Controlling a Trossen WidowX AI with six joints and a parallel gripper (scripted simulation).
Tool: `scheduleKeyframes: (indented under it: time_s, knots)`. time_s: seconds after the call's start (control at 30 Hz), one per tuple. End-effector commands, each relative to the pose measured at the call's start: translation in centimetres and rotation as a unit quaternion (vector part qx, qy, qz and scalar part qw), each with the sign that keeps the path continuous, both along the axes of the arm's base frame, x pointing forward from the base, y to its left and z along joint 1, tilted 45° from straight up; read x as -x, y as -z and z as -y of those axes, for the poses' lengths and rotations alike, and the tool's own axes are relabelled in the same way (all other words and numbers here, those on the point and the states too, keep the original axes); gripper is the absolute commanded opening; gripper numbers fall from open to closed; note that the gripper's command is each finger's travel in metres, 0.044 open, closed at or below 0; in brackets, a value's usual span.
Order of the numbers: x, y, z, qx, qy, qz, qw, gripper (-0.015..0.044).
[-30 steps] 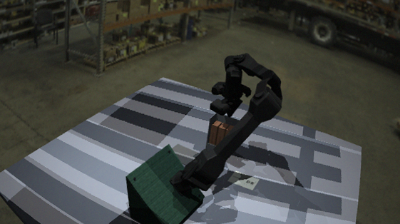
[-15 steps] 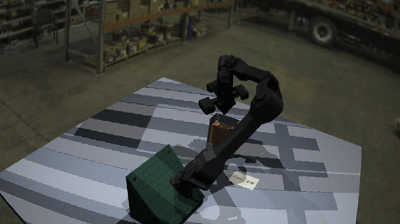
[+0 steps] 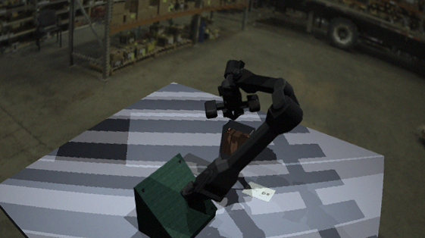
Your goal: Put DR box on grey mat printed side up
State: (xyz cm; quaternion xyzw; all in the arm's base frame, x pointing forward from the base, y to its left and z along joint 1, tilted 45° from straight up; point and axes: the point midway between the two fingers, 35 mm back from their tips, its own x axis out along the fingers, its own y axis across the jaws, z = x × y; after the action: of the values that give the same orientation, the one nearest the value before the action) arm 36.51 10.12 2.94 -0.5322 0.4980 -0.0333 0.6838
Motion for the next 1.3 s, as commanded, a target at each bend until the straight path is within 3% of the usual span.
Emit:
scheduleKeyframes:
  time_s: [0.0,0.57,1.27]
  knots:
    - [0.2,0.0,-0.3,-0.022,0.014,0.044,0.999,0.0]
    - [2.0,0.1,-0.8,-0.149,0.088,0.235,0.957,0.0]
    - [2.1,3.8,2.9,-0.153,0.09,0.242,0.954,0.0]
